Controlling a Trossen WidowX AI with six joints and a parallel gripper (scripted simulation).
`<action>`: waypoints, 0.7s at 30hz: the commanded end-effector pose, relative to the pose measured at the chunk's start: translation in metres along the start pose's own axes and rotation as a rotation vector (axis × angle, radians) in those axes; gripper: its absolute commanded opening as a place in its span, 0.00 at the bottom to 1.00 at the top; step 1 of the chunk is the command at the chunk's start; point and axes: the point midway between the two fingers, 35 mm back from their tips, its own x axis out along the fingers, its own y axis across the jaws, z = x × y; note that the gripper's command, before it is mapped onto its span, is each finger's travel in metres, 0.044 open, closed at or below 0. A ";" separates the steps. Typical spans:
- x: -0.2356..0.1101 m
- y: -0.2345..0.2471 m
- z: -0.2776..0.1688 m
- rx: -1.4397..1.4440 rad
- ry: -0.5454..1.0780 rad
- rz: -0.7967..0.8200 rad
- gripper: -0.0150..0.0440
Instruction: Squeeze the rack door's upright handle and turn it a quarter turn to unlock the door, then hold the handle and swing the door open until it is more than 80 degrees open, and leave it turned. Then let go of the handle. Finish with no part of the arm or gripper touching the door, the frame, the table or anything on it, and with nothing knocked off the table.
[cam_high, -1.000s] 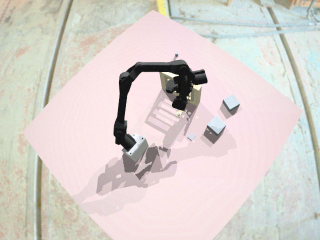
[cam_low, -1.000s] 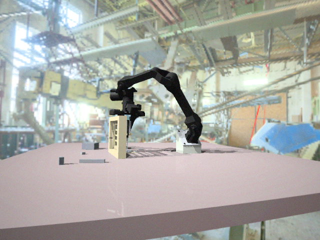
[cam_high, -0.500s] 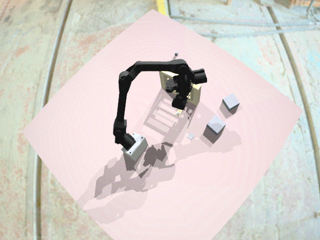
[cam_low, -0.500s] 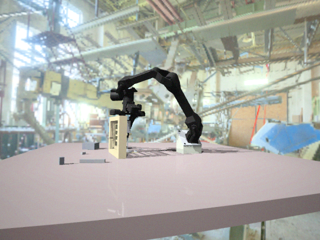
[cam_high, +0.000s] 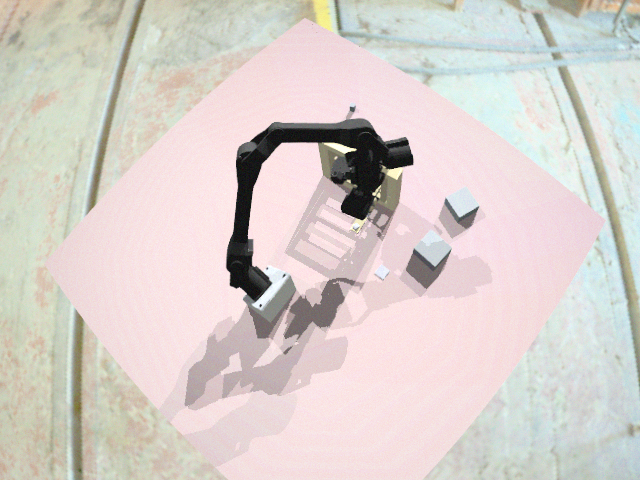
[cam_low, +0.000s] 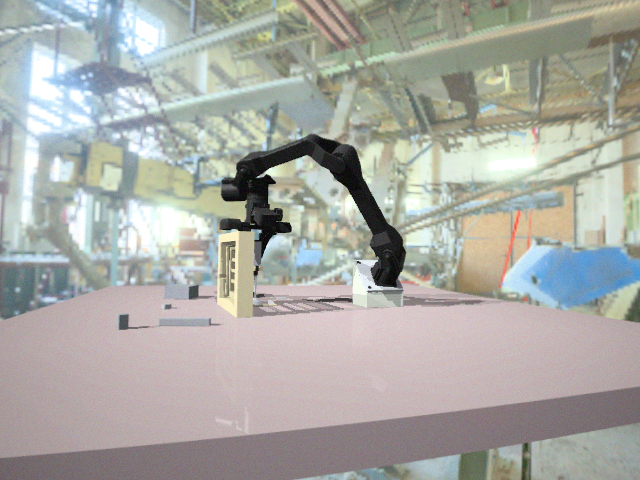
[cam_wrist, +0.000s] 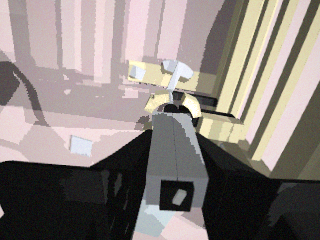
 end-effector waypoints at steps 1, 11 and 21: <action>0.000 0.005 0.003 0.096 -0.005 0.004 0.29; 0.000 0.017 0.009 0.316 -0.005 0.005 0.29; 0.000 0.034 0.020 0.519 -0.004 0.006 0.29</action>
